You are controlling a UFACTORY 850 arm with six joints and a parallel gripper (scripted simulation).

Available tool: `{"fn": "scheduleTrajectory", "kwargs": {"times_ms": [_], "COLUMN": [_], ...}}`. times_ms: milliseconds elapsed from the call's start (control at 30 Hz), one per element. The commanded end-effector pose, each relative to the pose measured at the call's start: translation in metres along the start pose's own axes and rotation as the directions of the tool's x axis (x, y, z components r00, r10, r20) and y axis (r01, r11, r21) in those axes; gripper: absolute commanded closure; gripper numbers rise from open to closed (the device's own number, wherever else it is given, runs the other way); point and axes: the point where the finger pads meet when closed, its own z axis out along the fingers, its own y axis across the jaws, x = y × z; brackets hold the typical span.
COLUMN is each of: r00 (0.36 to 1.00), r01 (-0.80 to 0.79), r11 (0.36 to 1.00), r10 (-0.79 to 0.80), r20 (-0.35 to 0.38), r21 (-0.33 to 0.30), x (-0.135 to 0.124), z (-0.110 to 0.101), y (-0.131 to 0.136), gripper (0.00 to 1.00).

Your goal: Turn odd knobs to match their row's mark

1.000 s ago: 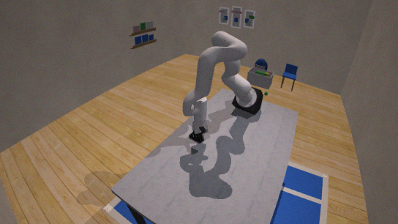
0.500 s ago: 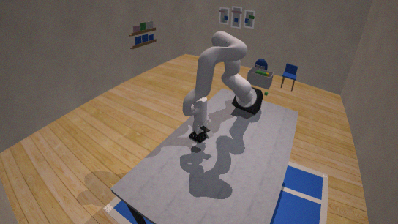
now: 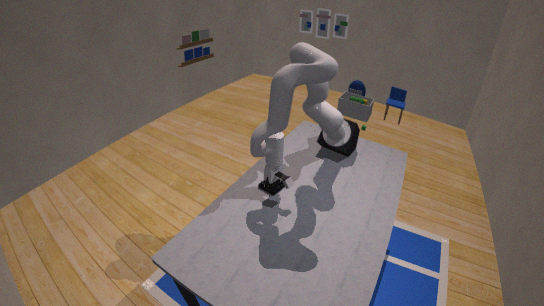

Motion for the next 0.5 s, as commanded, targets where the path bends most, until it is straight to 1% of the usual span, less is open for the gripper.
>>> {"fn": "scheduleTrajectory", "kwargs": {"times_ms": [0, 467], "r00": [1.0, 1.0], "r01": [0.015, 0.019], "r11": [1.0, 1.0], "r10": [-0.015, -0.019], "r20": [0.004, 0.004], "r21": [-0.009, -0.009], "x": [0.0, 0.0], "z": [-0.0001, -0.0001], "y": [0.0005, 0.0005], "gripper": [0.92, 0.92]}}
